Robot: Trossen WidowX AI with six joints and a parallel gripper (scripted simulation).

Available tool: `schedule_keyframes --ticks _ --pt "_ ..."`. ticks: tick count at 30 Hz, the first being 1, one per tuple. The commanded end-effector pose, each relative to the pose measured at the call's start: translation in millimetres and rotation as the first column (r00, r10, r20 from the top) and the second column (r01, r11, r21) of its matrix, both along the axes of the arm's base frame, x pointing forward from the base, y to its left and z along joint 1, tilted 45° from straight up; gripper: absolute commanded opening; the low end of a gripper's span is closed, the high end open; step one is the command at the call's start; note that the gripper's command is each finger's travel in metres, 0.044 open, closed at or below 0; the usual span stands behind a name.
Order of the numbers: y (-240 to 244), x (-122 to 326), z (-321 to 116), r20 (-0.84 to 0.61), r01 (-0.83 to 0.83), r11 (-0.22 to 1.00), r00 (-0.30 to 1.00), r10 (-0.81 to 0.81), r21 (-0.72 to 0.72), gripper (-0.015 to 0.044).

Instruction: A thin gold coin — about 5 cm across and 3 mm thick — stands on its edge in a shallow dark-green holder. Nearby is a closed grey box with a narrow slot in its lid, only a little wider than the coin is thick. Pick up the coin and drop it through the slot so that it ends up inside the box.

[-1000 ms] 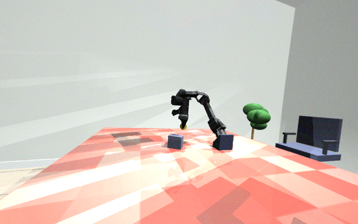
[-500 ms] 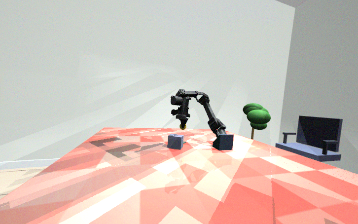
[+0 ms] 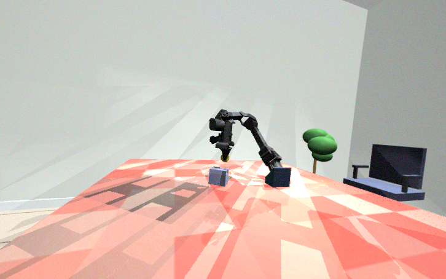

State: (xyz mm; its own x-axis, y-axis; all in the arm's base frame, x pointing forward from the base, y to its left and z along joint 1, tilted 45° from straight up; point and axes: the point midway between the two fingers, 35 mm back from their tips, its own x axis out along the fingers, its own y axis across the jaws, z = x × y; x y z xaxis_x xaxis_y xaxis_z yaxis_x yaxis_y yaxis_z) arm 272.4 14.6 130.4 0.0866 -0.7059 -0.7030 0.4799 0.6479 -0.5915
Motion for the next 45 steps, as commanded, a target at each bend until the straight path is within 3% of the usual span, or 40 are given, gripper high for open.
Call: schedule_keyframes --ticks 1,24,45 --pt "9.1 9.1 -4.7 0.01 0.0 1.0 1.0 -0.001 0.01 0.0" --pt "43.8 40.5 -37.9 0.011 -0.001 1.0 1.0 0.001 0.011 0.0" --pt "43.6 39.9 -37.8 0.006 0.003 1.0 1.0 -0.003 0.002 0.0"
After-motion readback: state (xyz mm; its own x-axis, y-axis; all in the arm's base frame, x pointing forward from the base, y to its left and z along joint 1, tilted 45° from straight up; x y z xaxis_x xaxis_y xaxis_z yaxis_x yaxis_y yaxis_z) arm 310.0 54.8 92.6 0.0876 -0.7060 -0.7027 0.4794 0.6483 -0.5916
